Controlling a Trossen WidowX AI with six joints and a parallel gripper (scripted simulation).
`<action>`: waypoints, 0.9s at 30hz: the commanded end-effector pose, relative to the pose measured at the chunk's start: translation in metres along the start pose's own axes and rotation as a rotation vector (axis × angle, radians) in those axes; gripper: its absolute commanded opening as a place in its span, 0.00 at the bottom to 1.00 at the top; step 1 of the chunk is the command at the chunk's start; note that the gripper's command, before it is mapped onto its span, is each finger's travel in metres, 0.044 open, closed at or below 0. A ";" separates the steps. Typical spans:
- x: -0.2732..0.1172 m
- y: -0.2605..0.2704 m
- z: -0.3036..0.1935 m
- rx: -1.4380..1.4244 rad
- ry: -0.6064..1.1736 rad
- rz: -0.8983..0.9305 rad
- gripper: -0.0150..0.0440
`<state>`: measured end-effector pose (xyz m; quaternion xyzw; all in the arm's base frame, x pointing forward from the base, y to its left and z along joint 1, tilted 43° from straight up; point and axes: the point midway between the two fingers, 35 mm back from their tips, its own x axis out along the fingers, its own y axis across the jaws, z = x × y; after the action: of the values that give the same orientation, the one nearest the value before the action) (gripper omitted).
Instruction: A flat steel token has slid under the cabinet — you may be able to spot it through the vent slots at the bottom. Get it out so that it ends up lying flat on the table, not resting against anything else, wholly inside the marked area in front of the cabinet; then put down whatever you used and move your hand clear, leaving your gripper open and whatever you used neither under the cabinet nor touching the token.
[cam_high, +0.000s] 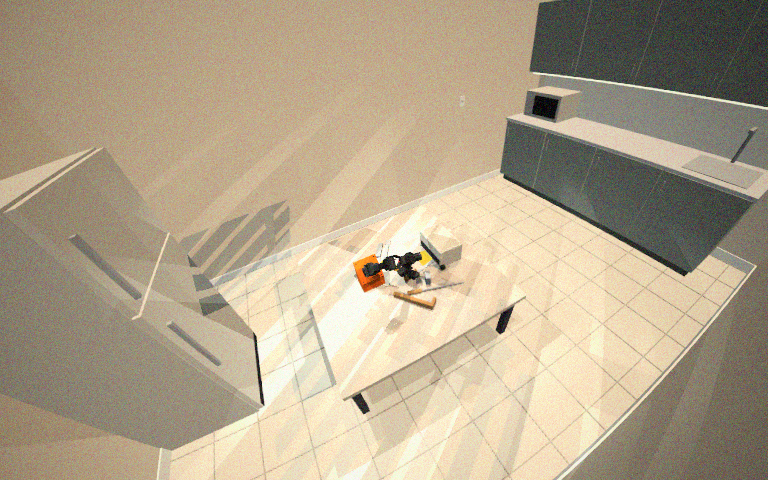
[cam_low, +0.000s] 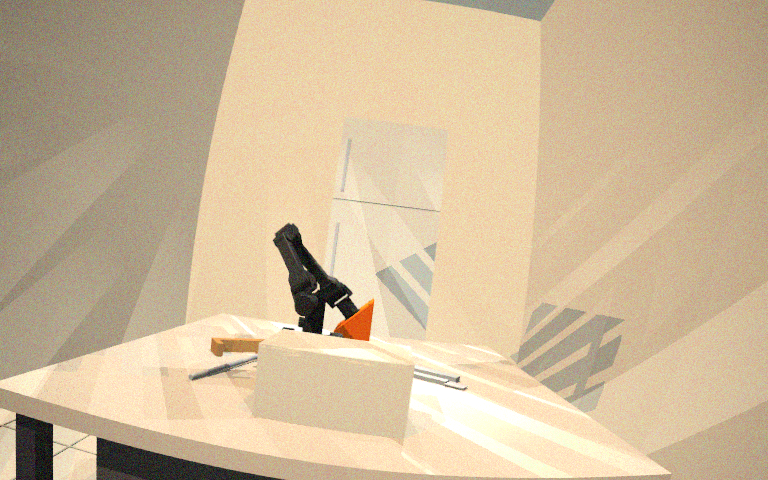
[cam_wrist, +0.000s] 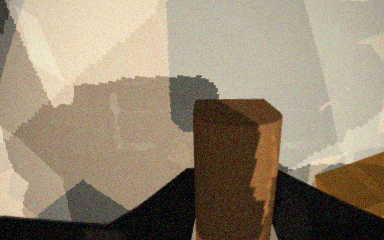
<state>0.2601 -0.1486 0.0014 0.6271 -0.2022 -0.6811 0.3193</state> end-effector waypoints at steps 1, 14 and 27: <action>0.000 0.000 -0.006 0.007 0.001 0.001 0.25; 0.000 0.001 -0.021 0.010 0.002 0.001 0.25; 0.000 0.001 -0.036 0.012 0.003 0.001 0.25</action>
<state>0.2908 -0.1450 -0.0021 0.6285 -0.2043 -0.6801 0.3173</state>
